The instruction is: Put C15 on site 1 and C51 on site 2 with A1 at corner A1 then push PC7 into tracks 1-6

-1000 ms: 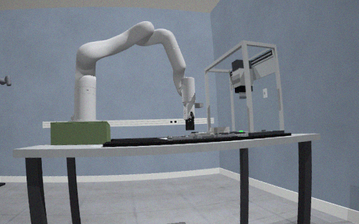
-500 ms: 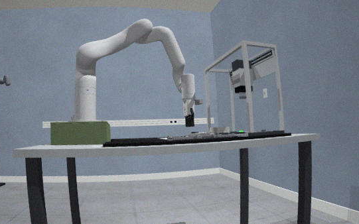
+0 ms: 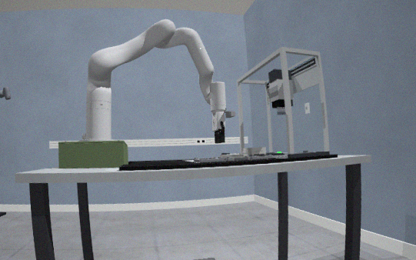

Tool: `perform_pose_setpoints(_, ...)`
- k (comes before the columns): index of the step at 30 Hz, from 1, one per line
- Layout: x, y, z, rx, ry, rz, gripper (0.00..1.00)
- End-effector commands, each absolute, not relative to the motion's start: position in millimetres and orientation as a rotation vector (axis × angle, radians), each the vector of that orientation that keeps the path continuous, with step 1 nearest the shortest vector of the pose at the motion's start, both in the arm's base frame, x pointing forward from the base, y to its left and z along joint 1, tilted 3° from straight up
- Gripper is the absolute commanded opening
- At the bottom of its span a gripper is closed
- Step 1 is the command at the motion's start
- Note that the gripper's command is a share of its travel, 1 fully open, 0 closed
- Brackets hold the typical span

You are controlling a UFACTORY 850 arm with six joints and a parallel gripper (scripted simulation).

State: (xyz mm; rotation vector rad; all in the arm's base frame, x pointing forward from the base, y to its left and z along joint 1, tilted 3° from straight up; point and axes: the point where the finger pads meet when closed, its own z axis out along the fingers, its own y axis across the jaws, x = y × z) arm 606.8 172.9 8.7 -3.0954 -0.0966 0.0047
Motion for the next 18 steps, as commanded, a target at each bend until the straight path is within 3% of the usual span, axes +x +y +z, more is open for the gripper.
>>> perform_pose_setpoints(1,608,173,16,-3.095,-0.097,0.002,0.82)
perform_pose_setpoints(18,608,172,41,-3.095,-0.097,0.001,0.82)
